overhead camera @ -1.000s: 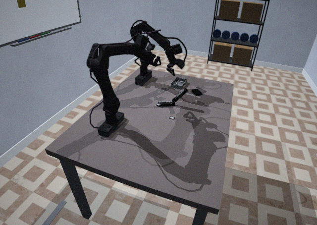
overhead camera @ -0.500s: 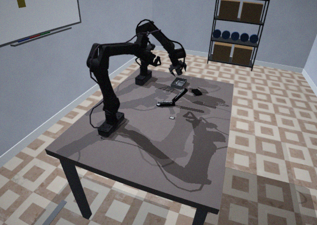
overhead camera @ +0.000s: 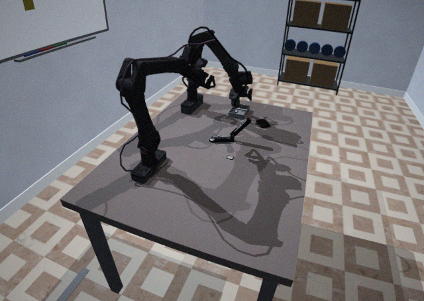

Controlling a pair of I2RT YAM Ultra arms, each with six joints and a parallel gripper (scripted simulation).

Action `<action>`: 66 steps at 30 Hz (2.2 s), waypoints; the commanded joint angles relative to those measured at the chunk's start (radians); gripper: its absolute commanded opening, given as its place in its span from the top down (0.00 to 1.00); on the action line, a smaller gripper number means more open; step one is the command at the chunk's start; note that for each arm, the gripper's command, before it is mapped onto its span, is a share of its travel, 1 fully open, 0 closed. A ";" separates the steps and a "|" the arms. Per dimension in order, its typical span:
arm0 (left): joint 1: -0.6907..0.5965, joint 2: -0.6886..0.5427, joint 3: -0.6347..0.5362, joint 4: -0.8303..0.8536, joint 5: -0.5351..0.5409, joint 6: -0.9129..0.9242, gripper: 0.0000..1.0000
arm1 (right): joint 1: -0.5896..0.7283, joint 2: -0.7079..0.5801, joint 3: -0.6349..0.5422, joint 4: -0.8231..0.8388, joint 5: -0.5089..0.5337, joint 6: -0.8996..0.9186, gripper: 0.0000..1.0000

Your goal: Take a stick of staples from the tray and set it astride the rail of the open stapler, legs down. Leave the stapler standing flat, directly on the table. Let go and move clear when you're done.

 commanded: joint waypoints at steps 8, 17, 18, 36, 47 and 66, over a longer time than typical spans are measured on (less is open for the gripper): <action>0.018 0.067 -0.005 -0.029 -0.049 0.254 0.00 | -0.002 0.000 0.032 -0.013 0.006 0.007 0.00; 0.018 0.067 -0.007 -0.026 -0.045 0.245 0.00 | -0.002 0.000 0.032 -0.013 0.006 0.007 0.00; 0.018 0.067 -0.007 -0.026 -0.045 0.245 0.00 | -0.002 0.000 0.032 -0.013 0.006 0.007 0.00; 0.117 0.066 0.104 -0.236 0.420 -0.045 0.73 | -0.002 -0.004 0.021 -0.013 0.006 0.007 0.00; 0.197 0.100 0.155 -0.303 0.511 -0.090 0.73 | -0.002 -0.004 0.021 -0.013 0.006 0.007 0.00; 0.180 0.127 0.110 -0.244 0.511 -0.103 0.73 | -0.002 -0.004 0.021 -0.013 0.006 0.007 0.00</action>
